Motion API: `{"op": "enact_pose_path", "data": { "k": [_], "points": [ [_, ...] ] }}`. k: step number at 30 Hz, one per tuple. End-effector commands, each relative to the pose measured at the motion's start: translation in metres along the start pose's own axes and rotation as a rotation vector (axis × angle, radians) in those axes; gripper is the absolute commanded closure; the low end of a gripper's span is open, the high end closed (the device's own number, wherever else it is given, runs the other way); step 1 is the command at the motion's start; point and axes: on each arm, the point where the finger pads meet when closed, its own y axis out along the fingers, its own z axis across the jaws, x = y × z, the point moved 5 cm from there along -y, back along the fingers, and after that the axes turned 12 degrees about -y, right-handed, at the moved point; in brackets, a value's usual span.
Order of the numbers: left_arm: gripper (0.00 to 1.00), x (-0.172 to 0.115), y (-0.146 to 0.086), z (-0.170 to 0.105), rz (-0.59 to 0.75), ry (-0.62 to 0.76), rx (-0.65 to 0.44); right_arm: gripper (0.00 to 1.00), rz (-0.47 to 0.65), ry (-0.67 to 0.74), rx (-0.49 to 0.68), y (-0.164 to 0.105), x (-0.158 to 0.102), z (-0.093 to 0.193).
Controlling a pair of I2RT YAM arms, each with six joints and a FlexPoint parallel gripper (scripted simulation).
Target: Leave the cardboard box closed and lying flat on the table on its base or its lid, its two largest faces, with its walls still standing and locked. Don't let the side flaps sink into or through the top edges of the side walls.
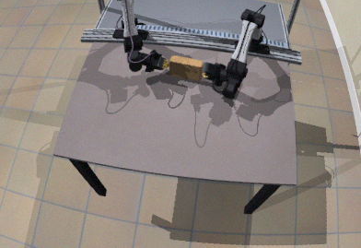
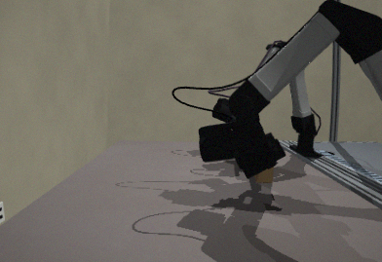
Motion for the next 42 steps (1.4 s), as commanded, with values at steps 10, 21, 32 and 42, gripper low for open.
{"op": "enact_pose_path", "data": {
  "k": [10, 21, 32, 42],
  "points": [
    [1.0, 0.011, -0.004, -0.0084, -0.031, 0.037, 0.008, 1.0, -0.001, 0.018, 0.012, 0.0058, -0.0058, -0.0016],
    [1.0, 0.012, -0.002, -0.009, -0.03, 0.041, 0.007, 1.0, 0.003, 0.018, 0.01, 0.0075, -0.006, -0.0017],
    [1.0, 0.0096, 0.0005, -0.0096, -0.027, 0.033, 0.003, 1.0, 0.005, 0.018, 0.007, 0.0088, -0.0059, -0.002],
    [1.0, 0.0104, 0.0011, -0.0094, -0.029, 0.033, 0.004, 1.0, 0.009, 0.017, 0.008, 0.0109, -0.0061, -0.0015]
  ]
}}
